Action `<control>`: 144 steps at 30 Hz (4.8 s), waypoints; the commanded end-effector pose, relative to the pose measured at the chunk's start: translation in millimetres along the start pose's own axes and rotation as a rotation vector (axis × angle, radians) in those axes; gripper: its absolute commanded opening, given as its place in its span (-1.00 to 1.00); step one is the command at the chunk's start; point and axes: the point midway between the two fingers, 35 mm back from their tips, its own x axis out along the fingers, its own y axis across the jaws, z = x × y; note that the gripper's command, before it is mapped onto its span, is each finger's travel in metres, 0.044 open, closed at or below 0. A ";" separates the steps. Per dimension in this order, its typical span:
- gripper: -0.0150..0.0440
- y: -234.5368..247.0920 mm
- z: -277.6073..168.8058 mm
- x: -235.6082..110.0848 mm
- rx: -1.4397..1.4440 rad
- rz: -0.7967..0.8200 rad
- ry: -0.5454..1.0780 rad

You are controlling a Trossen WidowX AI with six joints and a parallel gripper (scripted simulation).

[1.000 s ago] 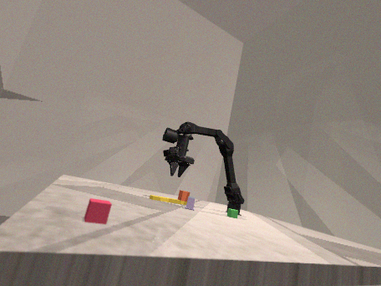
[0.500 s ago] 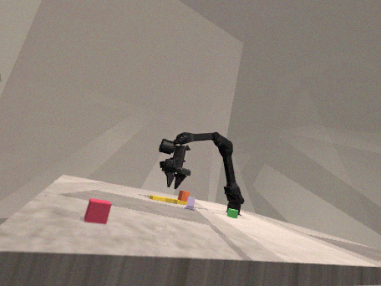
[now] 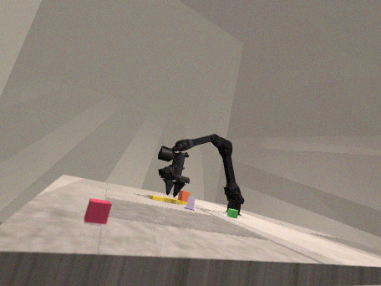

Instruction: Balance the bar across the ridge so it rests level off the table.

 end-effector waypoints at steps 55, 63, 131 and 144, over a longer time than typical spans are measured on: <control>-0.49 -0.7 3.5 -13.9 0.003 0.002 0.001; -0.49 -0.8 3.8 -34.5 0.004 0.002 0.001; -0.49 173.6 7.6 -80.9 -0.883 0.018 -0.010; -0.49 176.2 7.2 -65.9 -0.885 0.018 -0.010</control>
